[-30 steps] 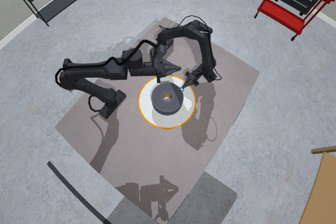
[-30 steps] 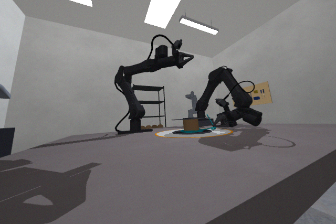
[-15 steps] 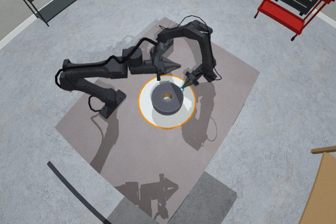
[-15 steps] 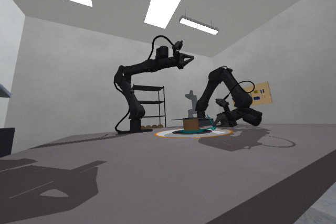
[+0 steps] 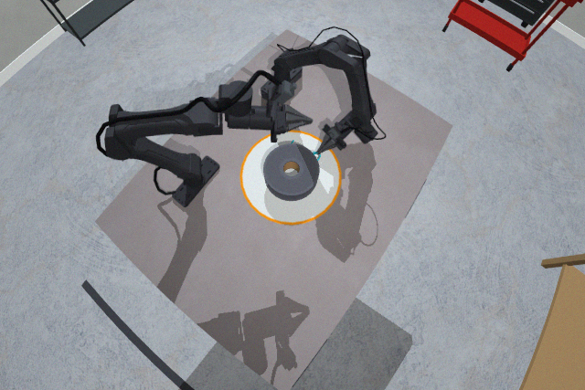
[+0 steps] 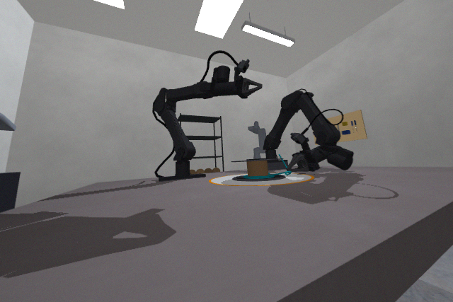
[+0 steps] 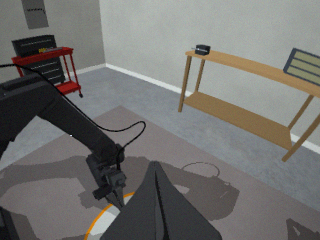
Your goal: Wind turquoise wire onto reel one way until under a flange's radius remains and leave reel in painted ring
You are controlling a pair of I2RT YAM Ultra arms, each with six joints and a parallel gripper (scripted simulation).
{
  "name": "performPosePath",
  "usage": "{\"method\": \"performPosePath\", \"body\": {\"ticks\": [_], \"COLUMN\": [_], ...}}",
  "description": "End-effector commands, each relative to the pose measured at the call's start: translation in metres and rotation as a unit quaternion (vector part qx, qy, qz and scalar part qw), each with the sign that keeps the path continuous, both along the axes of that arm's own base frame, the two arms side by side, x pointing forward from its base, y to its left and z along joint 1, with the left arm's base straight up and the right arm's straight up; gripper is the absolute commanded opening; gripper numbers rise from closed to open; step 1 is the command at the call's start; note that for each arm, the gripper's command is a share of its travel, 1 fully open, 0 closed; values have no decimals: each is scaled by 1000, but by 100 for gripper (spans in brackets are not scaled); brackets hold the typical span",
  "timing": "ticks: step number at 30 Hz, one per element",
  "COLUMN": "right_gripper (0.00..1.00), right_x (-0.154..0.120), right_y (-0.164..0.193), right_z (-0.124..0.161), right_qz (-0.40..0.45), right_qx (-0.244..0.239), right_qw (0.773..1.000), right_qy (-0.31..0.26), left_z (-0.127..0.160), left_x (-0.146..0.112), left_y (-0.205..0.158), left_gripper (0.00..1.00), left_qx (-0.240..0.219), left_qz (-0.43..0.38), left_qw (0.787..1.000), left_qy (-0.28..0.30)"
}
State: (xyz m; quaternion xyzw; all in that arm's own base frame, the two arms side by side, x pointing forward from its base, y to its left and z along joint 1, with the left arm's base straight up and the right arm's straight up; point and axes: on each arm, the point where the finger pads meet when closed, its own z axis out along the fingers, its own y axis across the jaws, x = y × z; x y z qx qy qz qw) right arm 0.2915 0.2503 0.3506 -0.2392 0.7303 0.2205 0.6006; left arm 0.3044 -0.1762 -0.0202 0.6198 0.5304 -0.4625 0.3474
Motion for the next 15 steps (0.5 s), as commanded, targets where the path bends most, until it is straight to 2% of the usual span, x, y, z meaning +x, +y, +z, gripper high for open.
{"method": "performPosePath", "body": {"ticks": [1, 4, 10, 15], "right_gripper": [0, 0, 0, 0], "right_x": [-7, -7, -11, -11], "right_y": [-13, -15, -18, -19], "right_z": [-5, -11, -43, -82], "right_qz": [-29, -34, -69, -103], "right_qx": [1, -4, -38, -70], "right_qw": [999, 998, 987, 967], "right_qy": [33, 46, 137, 224], "left_z": [6, 6, 6, 6], "left_x": [0, 0, 0, 0], "left_y": [4, 4, 4, 4], "left_gripper": [0, 0, 0, 0], "left_qx": [3, 3, 3, 3], "left_qz": [1, 1, 1, 1], "left_qw": [1000, 1000, 1000, 1000], "left_qy": [-13, -13, -13, -13]}}
